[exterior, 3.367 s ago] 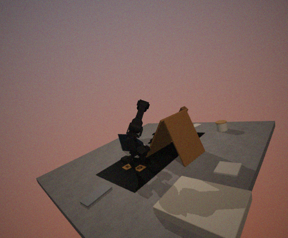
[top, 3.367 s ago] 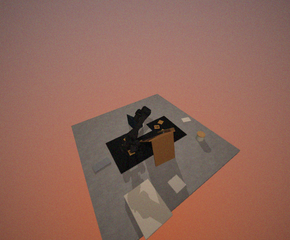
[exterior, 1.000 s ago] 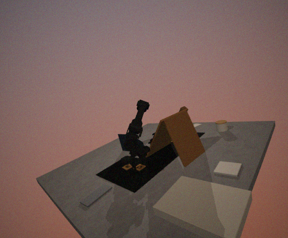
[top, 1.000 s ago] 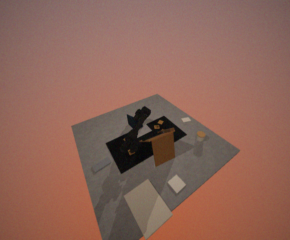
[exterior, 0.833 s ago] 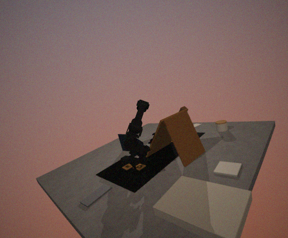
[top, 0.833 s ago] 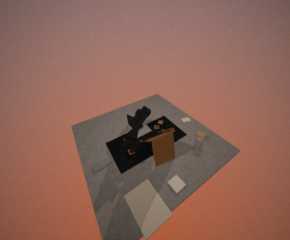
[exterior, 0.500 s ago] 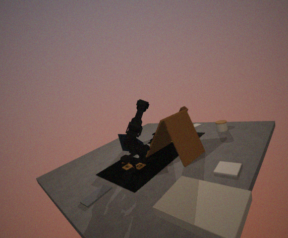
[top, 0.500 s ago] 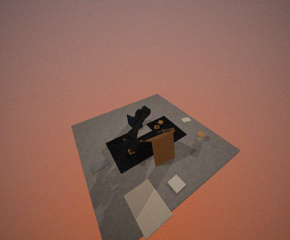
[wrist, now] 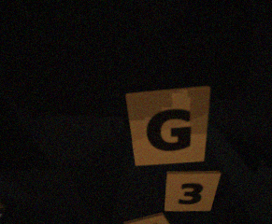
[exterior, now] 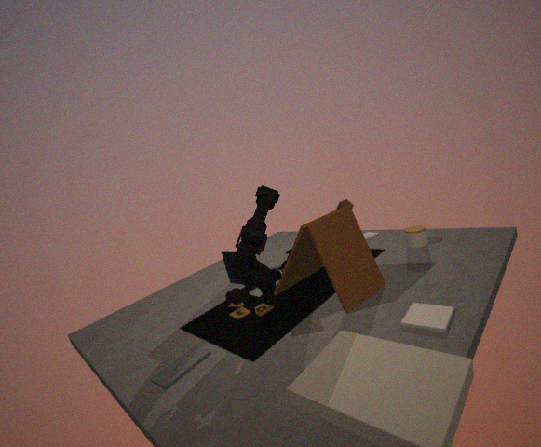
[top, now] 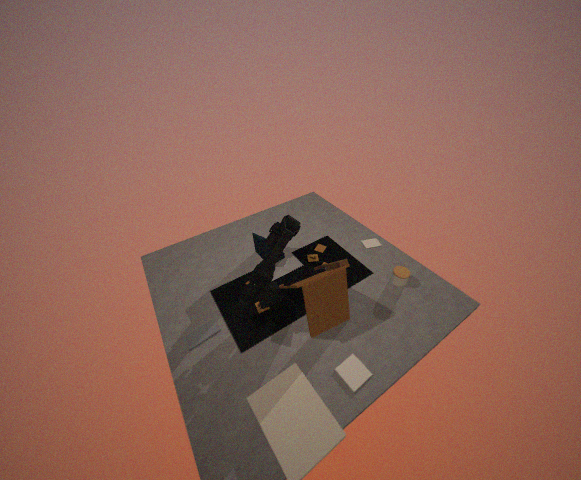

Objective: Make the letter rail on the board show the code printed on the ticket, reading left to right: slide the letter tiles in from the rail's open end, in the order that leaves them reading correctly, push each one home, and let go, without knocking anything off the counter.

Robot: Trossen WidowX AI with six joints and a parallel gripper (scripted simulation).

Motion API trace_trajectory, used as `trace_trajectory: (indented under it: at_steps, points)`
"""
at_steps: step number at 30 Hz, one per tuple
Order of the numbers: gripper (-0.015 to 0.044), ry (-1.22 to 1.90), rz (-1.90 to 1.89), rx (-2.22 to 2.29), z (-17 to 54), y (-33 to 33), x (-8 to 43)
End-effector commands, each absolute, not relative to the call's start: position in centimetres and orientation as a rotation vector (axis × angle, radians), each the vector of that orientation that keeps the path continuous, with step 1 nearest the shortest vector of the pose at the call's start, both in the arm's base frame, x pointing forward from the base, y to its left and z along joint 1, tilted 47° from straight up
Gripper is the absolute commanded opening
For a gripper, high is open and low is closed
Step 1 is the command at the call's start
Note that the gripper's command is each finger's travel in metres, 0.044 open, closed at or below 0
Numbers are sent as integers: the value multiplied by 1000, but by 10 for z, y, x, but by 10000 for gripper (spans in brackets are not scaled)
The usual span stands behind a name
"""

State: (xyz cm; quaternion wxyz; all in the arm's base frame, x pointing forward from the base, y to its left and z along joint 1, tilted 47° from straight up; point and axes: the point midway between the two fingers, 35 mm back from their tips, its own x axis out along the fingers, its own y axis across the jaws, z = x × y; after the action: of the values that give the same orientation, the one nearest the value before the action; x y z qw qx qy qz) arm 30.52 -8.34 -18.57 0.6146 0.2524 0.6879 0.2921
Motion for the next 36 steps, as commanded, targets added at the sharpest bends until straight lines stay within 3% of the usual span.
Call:
trace_trajectory:
  at_steps: [1, 18, 36]
  points:
    - [0, 1588, 675, 575, -183, -86, 305]
    - [0, 1637, 584, 701, -180, -92, 290]
    - [0, 1258, 396, 748, -154, -121, 319]
